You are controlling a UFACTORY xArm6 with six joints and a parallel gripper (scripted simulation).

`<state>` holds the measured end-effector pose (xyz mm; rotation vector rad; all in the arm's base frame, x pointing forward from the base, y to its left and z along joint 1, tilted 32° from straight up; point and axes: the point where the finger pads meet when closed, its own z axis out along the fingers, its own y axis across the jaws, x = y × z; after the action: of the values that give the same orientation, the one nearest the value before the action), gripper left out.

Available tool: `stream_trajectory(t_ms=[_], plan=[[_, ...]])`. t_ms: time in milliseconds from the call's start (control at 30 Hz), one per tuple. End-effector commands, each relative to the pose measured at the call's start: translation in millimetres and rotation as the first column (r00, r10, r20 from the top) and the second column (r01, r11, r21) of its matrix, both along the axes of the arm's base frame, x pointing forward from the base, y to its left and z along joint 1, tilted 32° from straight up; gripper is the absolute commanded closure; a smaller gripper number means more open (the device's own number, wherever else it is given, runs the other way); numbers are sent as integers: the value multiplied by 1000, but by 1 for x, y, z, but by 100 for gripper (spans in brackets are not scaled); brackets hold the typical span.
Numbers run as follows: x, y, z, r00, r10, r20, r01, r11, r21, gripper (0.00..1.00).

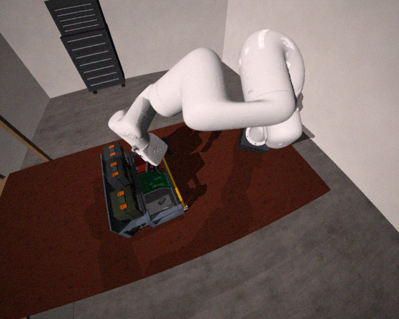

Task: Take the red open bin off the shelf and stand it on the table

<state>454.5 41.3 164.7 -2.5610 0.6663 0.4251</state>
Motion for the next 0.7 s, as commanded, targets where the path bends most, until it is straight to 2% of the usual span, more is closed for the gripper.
stream_trajectory(t_ms=[0, 367, 533, 667], plan=[[1, 0, 3, 981, -193, 8, 193, 981, -2, 0], [1, 0, 3, 981, -193, 8, 193, 981, -2, 0], [1, 1, 3, 900, -435, 8, 435, 900, -2, 0], [1, 1, 3, 900, -435, 8, 435, 900, -2, 0]])
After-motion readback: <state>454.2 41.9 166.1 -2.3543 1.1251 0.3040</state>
